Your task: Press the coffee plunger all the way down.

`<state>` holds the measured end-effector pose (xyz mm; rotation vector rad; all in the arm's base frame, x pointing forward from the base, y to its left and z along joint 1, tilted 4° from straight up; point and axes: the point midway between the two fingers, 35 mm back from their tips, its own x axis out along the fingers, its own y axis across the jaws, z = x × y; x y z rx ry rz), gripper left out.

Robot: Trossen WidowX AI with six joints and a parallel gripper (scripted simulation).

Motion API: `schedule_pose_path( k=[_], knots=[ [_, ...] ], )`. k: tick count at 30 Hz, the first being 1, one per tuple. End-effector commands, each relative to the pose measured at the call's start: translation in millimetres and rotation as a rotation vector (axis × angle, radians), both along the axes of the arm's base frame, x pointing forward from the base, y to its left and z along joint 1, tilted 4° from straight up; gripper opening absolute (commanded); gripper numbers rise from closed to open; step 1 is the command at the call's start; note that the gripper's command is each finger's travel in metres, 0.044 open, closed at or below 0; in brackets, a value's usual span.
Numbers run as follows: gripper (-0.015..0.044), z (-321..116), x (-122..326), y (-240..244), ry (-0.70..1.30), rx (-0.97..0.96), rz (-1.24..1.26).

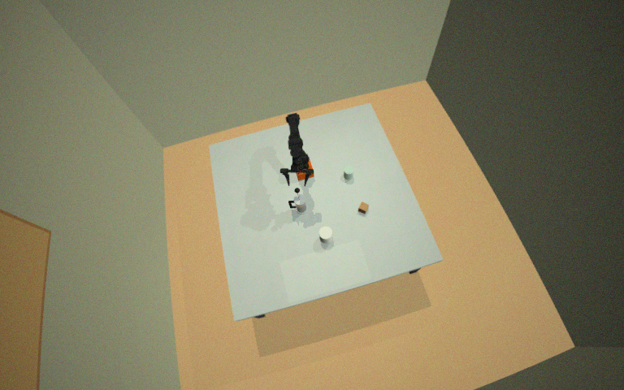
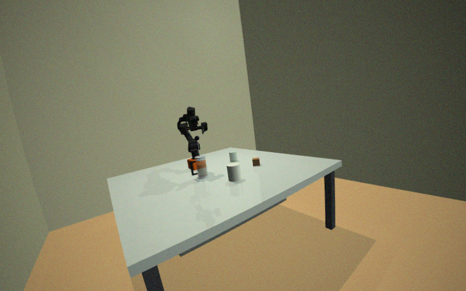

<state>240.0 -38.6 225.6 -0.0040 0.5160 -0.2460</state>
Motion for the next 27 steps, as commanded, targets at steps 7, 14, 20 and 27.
schedule_pose_path(
  k=[7, 14, 20, 27],
  knots=[
    [0.0440, -15, 14, -4, 0.021, -0.003, 0.005],
    [0.0440, -20, 22, -6, 0.020, -0.003, 0.005],
    [0.0361, -20, 22, -6, 0.020, -0.003, 0.005],
    [0.0177, -20, 22, -6, 0.020, -0.003, 0.005]
  ],
)
